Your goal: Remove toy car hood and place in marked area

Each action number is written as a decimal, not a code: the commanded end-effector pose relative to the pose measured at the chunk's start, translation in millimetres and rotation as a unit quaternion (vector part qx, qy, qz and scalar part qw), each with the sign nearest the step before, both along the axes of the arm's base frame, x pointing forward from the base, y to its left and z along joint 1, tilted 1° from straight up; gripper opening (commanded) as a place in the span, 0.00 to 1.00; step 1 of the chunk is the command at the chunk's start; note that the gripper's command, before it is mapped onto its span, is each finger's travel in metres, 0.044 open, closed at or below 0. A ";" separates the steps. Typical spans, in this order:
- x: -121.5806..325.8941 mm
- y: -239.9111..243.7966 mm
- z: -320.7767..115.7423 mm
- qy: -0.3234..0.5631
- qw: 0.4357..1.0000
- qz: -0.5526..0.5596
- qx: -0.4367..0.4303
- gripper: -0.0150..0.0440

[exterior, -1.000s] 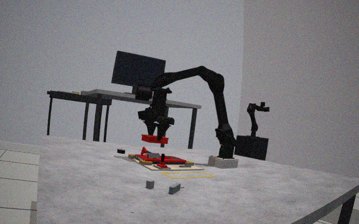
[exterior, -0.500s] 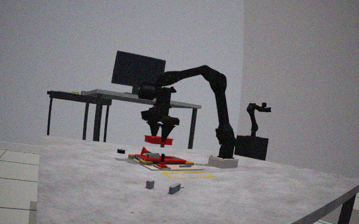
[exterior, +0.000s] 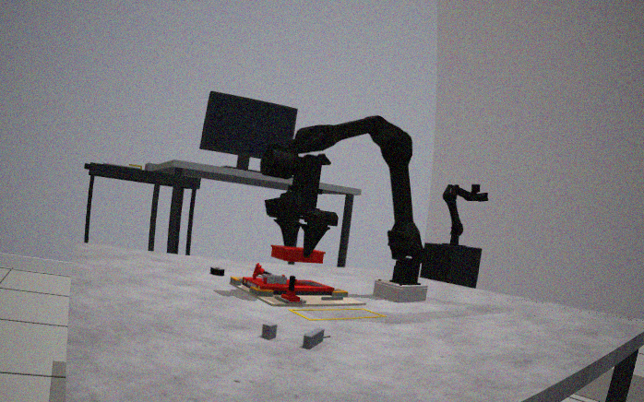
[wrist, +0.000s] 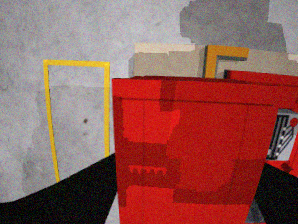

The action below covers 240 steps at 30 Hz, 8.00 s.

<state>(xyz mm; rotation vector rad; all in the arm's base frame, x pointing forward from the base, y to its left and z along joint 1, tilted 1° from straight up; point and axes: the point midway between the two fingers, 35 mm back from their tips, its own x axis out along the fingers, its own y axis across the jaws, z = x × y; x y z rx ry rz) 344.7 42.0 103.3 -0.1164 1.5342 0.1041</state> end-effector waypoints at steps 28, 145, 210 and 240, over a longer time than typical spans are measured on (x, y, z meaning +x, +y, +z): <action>-44.4 105.2 0.9 0.004 1.000 -0.005 0.004 0.25; -50.6 118.5 -67.5 0.005 1.000 -0.007 0.005 0.25; -51.2 118.1 -96.6 0.005 1.000 -0.007 0.005 0.25; -50.4 118.2 -21.6 0.008 1.000 -0.004 0.006 1.00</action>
